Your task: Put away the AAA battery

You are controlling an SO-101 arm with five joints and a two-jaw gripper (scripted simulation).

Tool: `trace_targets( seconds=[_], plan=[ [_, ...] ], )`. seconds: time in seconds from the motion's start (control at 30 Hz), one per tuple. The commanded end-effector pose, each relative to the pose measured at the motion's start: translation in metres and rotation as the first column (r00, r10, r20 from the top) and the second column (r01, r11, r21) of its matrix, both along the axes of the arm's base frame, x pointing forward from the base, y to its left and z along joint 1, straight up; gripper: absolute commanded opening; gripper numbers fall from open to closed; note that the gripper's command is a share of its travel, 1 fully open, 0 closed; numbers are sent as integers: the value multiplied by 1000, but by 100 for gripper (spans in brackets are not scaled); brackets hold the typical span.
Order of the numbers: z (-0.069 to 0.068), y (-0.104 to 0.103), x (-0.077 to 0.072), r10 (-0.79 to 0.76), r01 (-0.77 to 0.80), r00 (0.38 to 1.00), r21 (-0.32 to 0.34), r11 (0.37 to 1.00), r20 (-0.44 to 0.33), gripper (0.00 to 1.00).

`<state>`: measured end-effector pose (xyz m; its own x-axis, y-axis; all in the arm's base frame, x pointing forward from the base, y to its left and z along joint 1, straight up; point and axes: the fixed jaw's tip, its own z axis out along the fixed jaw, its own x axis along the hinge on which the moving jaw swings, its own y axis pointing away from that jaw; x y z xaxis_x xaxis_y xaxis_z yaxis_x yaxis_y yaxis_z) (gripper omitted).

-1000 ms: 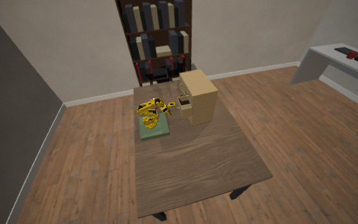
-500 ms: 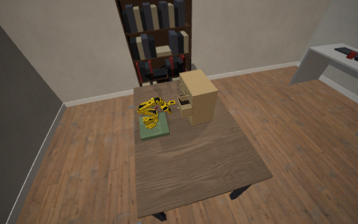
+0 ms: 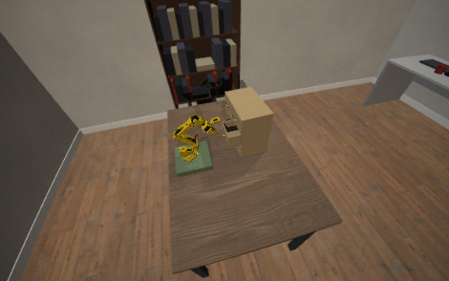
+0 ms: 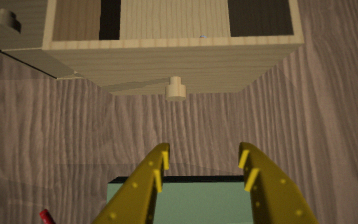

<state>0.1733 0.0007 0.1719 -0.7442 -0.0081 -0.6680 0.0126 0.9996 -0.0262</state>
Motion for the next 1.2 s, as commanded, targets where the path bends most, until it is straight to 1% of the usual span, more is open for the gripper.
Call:
trace_targets(
  seconds=[0.0, 0.33, 0.4, 0.5, 1.17],
  plan=[
    [20, -2, 3, -16, 16, 999, 4, 1000, 42, 21],
    [63, -4, 7, -30, 29, 986, 5, 1000, 167, 21],
    [63, -4, 7, -30, 29, 986, 5, 1000, 167, 21],
    [74, -4, 8, -33, 33, 979, 5, 999, 200, 21],
    [73, -4, 8, -33, 32, 980, 5, 999, 195, 21]
  ],
)
